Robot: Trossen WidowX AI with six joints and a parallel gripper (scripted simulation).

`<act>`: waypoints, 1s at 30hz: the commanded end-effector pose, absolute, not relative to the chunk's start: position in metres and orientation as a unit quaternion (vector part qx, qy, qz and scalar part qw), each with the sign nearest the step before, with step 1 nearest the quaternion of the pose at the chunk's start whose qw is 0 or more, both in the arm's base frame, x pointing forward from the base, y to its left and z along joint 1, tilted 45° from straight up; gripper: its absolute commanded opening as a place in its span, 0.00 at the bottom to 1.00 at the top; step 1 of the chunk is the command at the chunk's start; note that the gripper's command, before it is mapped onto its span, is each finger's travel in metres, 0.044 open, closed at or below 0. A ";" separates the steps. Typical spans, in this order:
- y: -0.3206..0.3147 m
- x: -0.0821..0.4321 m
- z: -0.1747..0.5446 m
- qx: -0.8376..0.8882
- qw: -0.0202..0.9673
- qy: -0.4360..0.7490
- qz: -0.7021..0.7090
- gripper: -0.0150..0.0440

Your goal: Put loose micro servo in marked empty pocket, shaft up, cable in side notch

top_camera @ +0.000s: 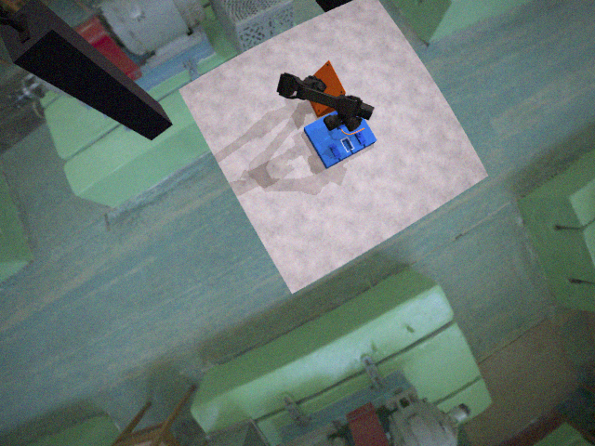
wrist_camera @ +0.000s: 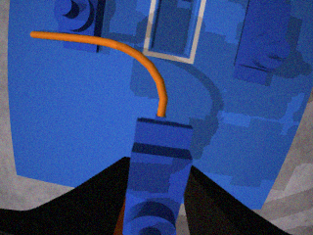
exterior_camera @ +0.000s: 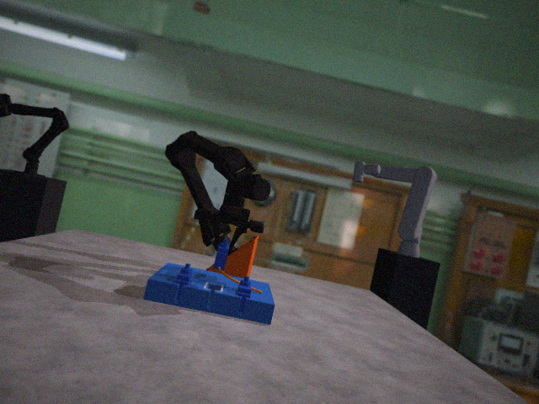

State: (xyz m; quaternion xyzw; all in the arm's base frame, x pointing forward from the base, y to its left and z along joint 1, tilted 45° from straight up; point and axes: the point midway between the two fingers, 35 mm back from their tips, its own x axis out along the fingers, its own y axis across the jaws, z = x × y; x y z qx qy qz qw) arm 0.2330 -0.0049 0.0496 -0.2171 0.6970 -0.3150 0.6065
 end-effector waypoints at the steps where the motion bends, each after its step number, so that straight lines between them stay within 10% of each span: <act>1: -0.005 0.237 0.049 -0.212 0.610 0.693 -0.320 0.25; 30: -0.025 0.340 0.046 -0.211 0.612 0.691 -0.322 0.25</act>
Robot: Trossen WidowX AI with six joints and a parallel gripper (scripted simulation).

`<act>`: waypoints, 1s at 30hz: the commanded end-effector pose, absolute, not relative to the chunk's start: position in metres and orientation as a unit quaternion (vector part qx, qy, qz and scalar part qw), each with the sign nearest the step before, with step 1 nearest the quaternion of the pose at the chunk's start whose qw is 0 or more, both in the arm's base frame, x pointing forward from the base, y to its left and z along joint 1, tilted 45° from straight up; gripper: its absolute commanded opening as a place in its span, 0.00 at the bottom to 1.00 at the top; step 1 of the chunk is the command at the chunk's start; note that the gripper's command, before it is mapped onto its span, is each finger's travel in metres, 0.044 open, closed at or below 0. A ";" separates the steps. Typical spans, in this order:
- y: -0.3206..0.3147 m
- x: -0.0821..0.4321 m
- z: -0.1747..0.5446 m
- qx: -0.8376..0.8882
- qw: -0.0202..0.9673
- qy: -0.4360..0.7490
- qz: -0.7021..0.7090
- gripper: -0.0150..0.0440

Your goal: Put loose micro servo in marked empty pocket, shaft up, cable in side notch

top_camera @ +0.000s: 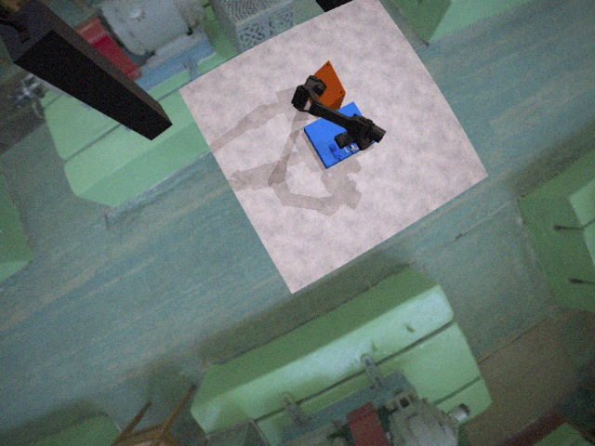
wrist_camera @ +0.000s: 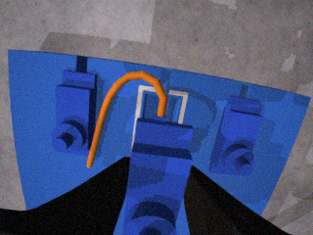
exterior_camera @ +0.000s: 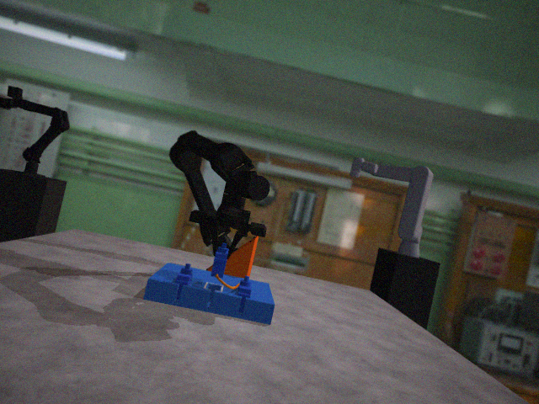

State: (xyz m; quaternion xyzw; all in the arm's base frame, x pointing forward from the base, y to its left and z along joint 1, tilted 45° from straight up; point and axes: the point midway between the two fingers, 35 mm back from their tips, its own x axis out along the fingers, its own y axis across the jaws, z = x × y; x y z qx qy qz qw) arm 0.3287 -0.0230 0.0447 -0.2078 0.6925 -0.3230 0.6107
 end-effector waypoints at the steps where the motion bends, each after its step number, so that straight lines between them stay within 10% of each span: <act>1: -0.025 0.341 0.046 -0.211 0.612 0.691 -0.322 0.25; 30: -0.040 0.338 0.031 -0.211 0.612 0.690 -0.322 0.25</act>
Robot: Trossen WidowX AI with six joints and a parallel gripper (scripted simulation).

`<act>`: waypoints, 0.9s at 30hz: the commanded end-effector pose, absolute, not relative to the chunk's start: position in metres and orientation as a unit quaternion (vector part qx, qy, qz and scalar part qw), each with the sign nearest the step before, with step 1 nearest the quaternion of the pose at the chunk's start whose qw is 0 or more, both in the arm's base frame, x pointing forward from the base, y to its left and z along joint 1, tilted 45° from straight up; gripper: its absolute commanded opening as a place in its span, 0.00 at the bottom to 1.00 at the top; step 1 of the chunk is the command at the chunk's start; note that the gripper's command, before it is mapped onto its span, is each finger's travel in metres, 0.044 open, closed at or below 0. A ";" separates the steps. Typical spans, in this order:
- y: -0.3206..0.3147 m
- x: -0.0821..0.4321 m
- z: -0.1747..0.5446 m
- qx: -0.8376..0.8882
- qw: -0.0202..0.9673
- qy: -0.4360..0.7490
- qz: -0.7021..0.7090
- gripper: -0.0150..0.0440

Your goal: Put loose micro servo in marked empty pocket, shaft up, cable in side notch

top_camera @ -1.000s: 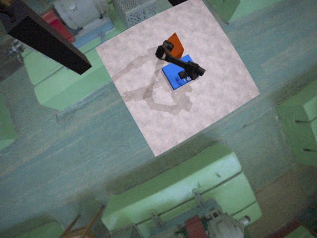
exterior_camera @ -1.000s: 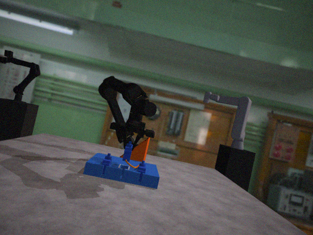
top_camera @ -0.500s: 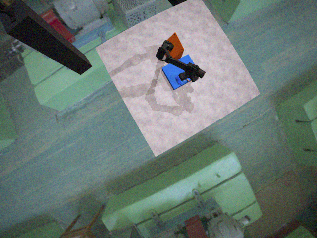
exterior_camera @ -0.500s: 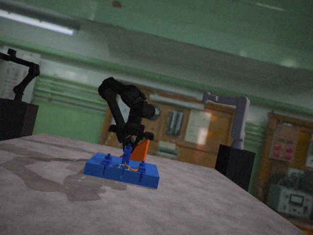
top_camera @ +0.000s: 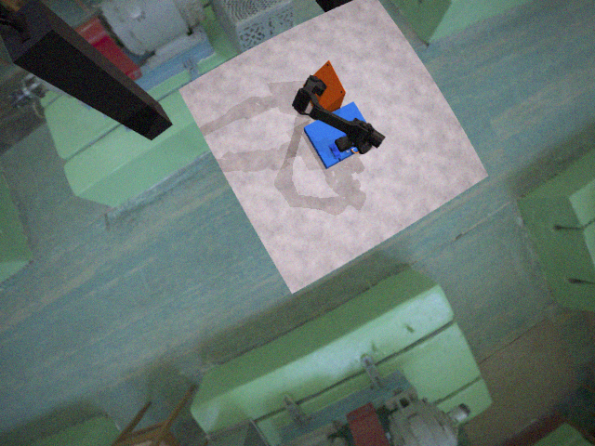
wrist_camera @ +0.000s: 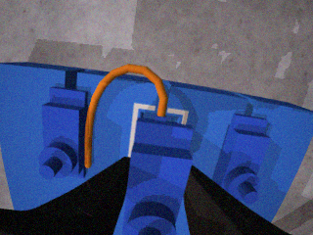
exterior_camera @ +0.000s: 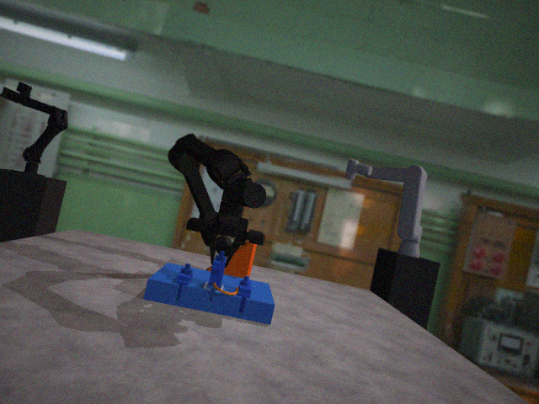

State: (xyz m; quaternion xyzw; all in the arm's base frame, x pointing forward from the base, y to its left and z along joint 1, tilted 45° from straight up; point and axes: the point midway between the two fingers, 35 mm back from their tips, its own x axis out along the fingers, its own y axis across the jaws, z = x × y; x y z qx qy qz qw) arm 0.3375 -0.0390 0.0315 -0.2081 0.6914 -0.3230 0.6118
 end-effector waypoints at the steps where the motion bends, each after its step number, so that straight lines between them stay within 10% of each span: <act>1: -0.041 0.338 0.031 -0.211 0.612 0.690 -0.322 0.25; 27: -0.057 0.334 0.014 -0.212 0.612 0.690 -0.322 0.25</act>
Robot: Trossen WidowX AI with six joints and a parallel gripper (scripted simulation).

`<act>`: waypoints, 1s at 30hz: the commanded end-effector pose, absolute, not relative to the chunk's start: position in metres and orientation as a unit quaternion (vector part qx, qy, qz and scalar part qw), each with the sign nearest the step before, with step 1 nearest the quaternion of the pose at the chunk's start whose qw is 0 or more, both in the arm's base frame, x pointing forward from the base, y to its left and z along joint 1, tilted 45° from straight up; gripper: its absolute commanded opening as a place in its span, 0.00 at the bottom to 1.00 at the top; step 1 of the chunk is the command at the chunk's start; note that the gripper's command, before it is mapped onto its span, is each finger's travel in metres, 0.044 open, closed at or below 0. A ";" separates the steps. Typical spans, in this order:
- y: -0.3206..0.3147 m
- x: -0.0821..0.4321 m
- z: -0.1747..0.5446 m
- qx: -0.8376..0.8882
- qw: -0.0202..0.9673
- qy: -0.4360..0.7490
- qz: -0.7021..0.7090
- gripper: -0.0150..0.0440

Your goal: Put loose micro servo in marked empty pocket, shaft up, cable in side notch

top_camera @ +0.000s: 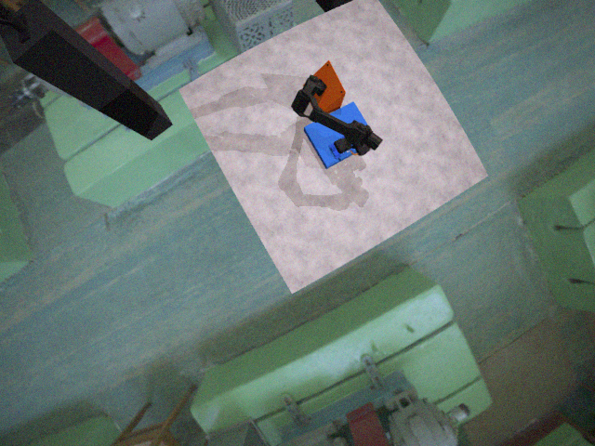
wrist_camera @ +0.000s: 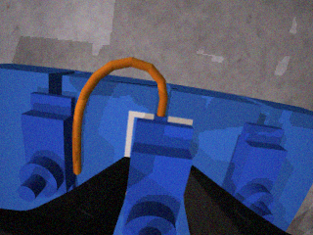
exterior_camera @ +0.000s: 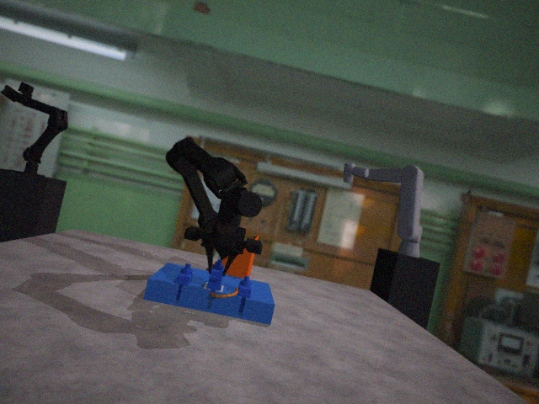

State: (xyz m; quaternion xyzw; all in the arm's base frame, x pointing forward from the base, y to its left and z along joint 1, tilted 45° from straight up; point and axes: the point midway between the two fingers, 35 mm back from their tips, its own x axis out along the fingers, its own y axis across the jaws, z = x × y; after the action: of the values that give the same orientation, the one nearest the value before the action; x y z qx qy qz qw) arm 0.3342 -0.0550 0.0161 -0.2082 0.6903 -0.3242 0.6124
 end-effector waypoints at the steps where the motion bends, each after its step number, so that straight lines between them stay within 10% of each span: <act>1: -0.058 0.334 0.013 -0.212 0.612 0.690 -0.322 0.25; 30: -0.073 0.330 -0.003 -0.212 0.612 0.690 -0.323 0.30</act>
State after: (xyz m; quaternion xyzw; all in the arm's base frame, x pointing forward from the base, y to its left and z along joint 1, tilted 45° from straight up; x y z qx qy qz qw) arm 0.3299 -0.0729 -0.0023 -0.2085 0.6902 -0.3243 0.6123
